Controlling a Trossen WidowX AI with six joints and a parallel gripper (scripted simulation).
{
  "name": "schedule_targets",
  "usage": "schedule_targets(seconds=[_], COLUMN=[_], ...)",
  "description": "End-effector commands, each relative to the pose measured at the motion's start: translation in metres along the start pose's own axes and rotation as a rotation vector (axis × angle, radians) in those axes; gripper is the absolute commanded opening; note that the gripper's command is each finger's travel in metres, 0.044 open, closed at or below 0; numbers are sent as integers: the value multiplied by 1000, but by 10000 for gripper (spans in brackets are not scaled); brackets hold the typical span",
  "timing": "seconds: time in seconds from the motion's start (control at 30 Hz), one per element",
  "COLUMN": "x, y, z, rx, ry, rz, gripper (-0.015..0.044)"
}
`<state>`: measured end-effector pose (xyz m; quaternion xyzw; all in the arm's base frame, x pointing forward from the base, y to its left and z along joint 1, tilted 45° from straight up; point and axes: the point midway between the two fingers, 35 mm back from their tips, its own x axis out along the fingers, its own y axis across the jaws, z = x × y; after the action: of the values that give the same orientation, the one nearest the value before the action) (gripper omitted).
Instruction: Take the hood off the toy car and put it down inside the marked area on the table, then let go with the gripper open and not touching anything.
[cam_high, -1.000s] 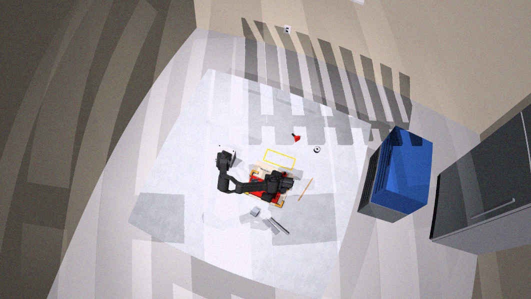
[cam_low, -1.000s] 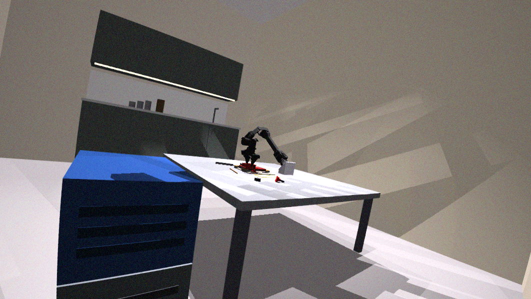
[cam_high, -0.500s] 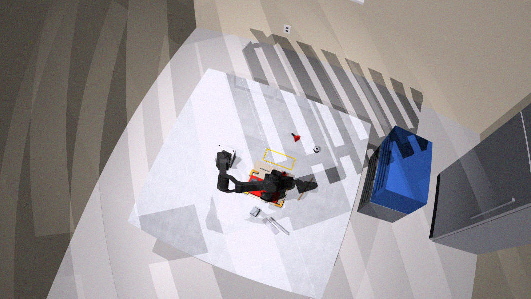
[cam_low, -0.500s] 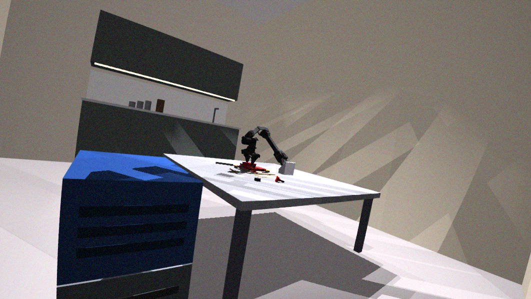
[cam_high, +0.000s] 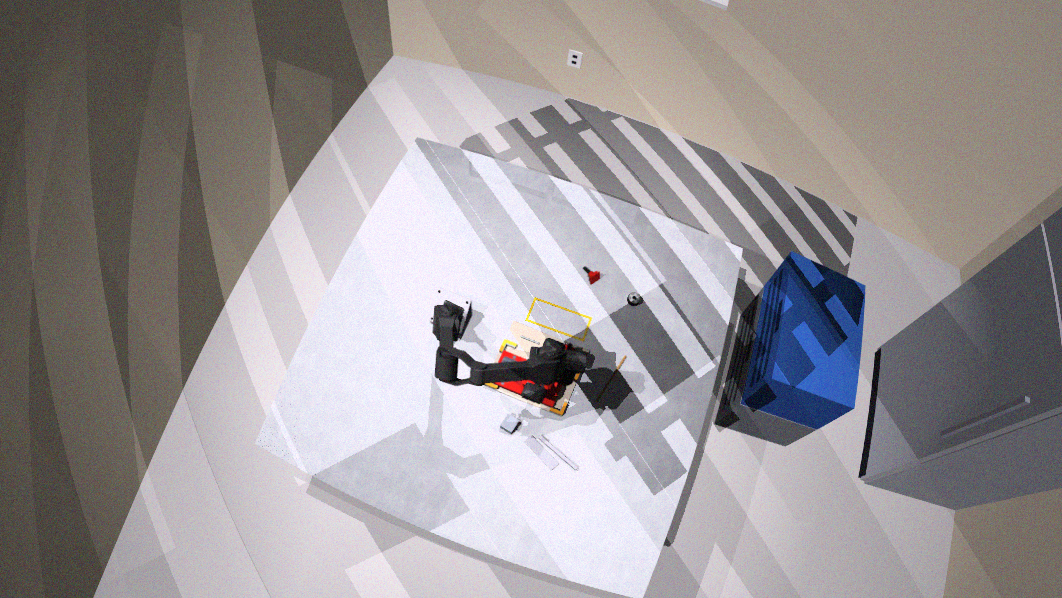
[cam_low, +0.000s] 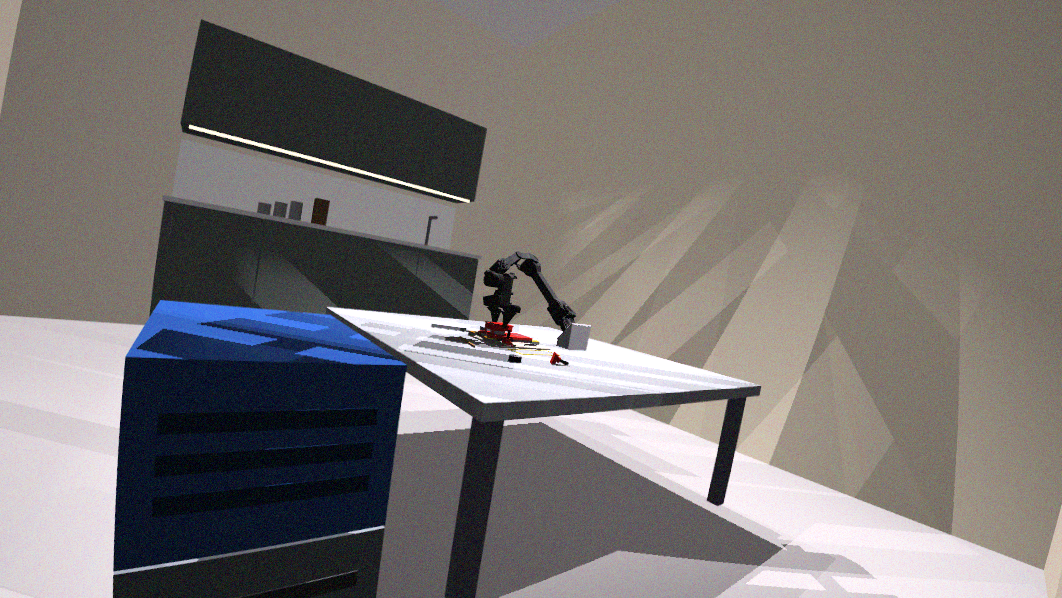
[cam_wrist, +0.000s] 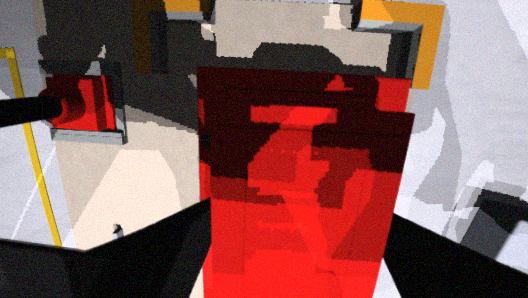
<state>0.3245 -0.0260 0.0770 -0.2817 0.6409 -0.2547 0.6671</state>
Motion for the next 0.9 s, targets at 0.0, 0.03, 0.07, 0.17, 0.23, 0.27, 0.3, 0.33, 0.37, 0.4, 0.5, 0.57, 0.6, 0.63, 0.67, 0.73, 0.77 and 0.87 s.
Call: schedule_targets(seconds=[0.0, 0.03, 0.07, 0.17, 0.23, 0.27, 0.3, 0.33, 0.37, 0.4, 0.5, 0.57, 0.6, 0.63, 0.67, 0.73, 0.77, 0.87], x=[-5, -6, -6, -8, -10, -10, -11, -12, -13, -15, -23, -31, -35, -39, -43, -50, -54, -47], y=[1, 1, 1, 1, 1, 1, 1, 1, 1, 1, 1, 1, 1, 1, 1, 1, 1, 1], z=[1, 1, 1, 1, 1, 1, 1, 1, 1, 1, 1, 1, 1, 1, 1, 1, 1, 1], rx=[3, 3, 3, 3, 3, 3, 3, 3, 3, 3, 3, 3, 3, 3, 3, 3, 3, 0], ry=[-5, -5, -5, -5, -5, -5, -5, -5, -5, -5, -5, -5, -5, -5, -5, -4, -4, -3], rz=[5, 5, 5, 5, 5, 5, 5, 5, 5, 5, 6, 6, 6, 6, 6, 6, 6, 3], gripper=[0, 0, 0, 0, 0, 0, 0, 0, 0, 0, 0, 0, 0, 0, 0, 0, 0, 0])
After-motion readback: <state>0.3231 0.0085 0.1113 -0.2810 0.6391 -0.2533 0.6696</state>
